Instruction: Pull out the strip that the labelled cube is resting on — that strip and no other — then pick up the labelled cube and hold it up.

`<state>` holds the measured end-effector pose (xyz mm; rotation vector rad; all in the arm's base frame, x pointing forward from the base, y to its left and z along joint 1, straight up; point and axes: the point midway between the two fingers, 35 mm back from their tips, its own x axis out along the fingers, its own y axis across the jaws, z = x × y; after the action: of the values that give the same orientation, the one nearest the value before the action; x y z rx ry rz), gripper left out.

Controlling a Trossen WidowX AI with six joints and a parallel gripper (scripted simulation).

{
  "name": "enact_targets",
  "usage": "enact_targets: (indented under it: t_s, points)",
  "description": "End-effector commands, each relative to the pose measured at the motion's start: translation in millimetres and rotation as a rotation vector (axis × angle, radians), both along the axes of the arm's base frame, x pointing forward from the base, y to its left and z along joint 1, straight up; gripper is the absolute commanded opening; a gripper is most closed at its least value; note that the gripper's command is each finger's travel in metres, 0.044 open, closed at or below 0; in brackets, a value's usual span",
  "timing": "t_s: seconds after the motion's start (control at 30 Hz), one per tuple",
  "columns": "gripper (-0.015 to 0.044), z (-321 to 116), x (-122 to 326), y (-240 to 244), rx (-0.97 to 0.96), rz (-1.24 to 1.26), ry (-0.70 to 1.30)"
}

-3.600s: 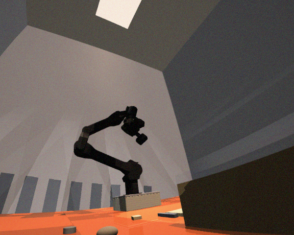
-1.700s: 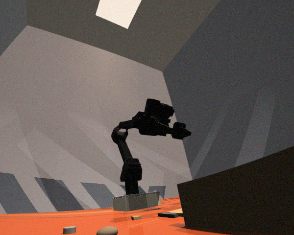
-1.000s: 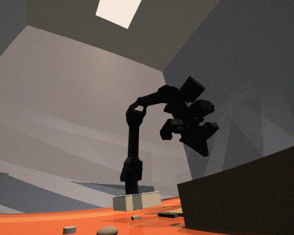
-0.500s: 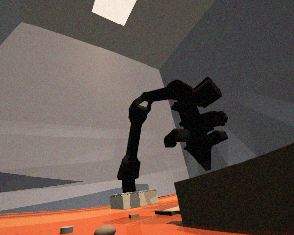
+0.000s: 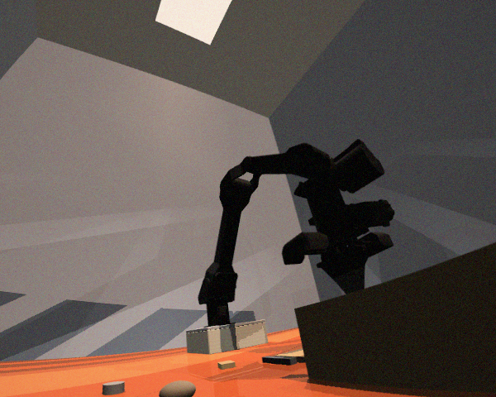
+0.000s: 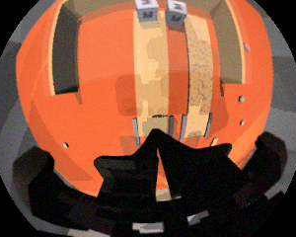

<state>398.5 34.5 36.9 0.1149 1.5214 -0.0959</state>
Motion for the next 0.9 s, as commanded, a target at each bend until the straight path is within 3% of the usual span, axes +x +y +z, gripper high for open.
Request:
enact_targets:
  t_s: [0.0, 0.87]
  points:
    - [0.0000, -8, -2, -1, -0.005, -0.003, 0.006]
    - [0.0000, -40, -4, 1, -0.005, -0.003, 0.006]
